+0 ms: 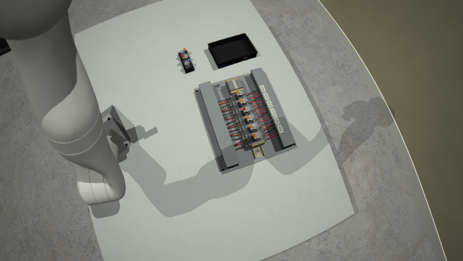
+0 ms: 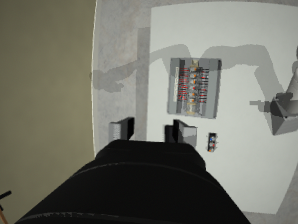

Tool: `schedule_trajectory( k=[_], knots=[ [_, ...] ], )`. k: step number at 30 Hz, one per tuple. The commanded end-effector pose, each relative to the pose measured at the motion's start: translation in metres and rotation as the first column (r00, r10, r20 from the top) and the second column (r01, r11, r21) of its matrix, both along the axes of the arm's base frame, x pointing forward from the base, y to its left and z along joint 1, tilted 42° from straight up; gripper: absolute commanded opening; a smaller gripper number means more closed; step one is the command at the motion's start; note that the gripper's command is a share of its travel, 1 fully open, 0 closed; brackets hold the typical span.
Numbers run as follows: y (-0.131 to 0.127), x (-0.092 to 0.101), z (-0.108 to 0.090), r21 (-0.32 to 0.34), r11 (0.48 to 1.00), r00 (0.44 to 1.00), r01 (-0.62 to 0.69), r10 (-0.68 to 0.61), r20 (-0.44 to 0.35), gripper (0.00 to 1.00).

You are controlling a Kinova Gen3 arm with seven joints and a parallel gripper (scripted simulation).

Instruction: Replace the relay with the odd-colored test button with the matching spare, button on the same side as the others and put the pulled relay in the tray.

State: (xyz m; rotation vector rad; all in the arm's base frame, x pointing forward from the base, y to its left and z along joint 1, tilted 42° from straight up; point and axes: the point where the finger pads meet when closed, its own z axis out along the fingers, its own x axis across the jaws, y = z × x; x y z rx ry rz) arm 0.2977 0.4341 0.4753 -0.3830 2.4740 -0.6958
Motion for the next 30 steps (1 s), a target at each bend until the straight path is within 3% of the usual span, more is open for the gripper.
schedule_trajectory(
  k=[1, 8, 9, 25, 26, 30],
  knots=[
    [0.001, 0.0, 0.002, -0.062, 0.993, 0.99, 0.104, -0.109, -0.085, 1.0],
    [0.001, 0.0, 0.002, -0.093, 0.983, 0.978, 0.156, -0.167, -0.126, 1.0],
    [0.001, 0.0, 0.001, 0.003, 1.0, 1.0, 0.012, -0.012, -0.009, 1.0],
    [0.001, 0.0, 0.002, -0.089, 0.983, 0.977, 0.159, -0.169, -0.127, 1.0],
    [-0.001, 0.0, -0.001, 0.009, 1.0, 1.0, 0.015, -0.015, -0.01, 1.0],
    [-0.007, 0.003, -0.008, -0.017, 0.998, 0.997, 0.058, -0.058, -0.045, 1.0]
  ],
)
